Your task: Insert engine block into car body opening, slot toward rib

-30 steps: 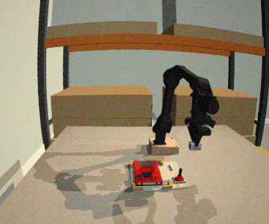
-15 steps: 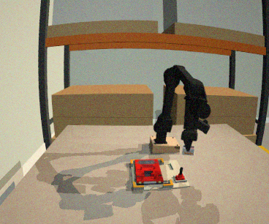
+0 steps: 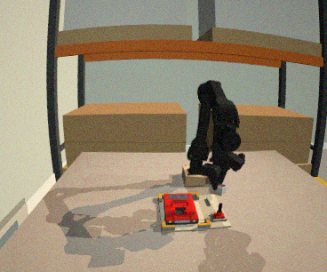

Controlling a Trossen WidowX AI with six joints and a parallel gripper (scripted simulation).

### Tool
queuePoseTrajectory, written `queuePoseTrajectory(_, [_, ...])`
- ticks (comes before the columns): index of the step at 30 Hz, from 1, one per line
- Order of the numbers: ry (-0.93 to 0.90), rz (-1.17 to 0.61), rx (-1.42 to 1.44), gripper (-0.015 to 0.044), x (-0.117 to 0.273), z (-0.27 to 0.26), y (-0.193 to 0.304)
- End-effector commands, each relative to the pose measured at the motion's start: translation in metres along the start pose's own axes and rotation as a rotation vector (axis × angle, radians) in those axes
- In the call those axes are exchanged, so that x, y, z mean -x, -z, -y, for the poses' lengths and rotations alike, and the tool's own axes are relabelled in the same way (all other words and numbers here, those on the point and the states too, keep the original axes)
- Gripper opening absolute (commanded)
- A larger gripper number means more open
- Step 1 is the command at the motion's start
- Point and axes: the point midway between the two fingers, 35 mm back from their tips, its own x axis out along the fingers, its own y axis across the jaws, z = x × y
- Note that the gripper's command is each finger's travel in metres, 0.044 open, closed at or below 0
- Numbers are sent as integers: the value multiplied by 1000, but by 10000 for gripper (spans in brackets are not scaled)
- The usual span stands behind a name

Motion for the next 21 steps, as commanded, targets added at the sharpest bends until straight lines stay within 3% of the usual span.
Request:
queuePoseTrajectory(1, [0,-3,-103,0,-6,11,9])
queuePoseTrajectory(21, [5,-7,-555,0,-27,51,55])
